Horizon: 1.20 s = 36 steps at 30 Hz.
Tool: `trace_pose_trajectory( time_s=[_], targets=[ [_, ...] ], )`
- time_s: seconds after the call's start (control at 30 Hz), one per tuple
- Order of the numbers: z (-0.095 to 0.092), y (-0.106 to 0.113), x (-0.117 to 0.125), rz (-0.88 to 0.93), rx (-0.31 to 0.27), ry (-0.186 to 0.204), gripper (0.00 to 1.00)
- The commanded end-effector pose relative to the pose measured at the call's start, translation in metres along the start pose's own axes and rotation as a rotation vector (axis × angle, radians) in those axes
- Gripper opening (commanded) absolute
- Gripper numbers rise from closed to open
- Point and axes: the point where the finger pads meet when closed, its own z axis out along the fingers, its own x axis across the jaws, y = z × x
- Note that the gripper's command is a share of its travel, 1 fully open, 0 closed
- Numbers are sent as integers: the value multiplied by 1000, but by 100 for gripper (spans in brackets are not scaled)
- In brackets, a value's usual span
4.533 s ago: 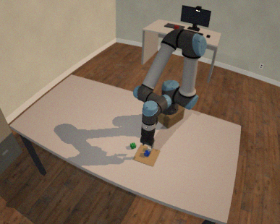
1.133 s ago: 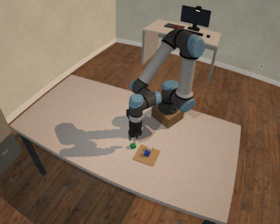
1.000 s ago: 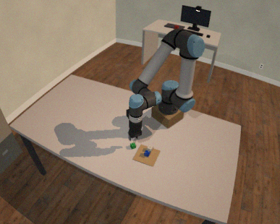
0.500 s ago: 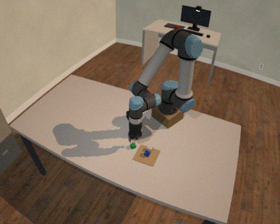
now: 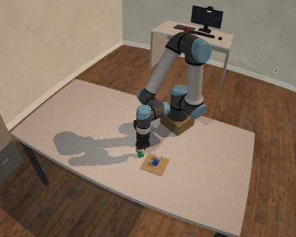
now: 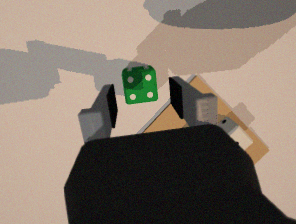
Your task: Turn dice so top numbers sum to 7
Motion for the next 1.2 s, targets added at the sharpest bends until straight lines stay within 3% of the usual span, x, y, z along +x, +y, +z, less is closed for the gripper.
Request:
trace_pose_trajectory(
  time_s=[0.0,1.17],
  targets=[
    [6,0,-1,0,0,-1,87],
    [16,0,-1,0,0,-1,87]
  ],
)
